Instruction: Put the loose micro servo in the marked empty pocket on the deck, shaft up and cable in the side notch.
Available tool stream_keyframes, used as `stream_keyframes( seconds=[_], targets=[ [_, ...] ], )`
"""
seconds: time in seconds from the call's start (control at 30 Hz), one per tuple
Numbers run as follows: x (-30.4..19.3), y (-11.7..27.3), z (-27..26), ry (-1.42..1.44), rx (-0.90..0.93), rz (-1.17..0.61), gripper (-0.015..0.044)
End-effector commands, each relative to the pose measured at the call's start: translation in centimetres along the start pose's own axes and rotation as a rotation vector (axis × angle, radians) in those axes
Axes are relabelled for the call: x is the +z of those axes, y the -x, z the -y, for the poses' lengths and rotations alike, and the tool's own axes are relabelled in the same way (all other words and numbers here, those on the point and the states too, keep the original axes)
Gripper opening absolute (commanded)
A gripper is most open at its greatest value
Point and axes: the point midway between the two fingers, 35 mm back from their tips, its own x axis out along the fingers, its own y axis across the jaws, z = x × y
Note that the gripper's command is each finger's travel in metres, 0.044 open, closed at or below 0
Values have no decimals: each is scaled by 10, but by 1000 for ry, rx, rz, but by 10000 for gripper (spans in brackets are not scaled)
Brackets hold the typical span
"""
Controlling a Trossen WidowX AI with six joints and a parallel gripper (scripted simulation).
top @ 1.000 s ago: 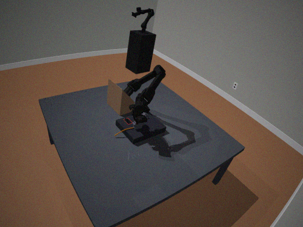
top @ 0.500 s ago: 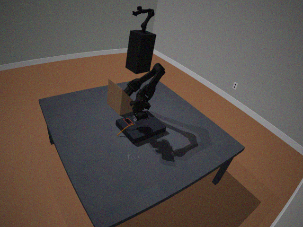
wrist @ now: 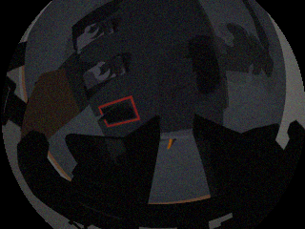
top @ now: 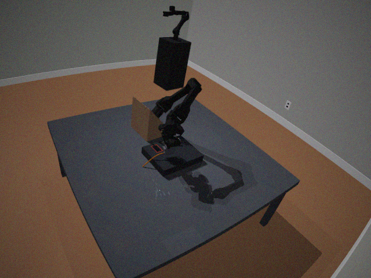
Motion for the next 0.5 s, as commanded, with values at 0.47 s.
stream_keyframes(
  seconds=[0.47],
  targets=[
    [-2,1,1,-547,-1,-3,0]
  ],
)
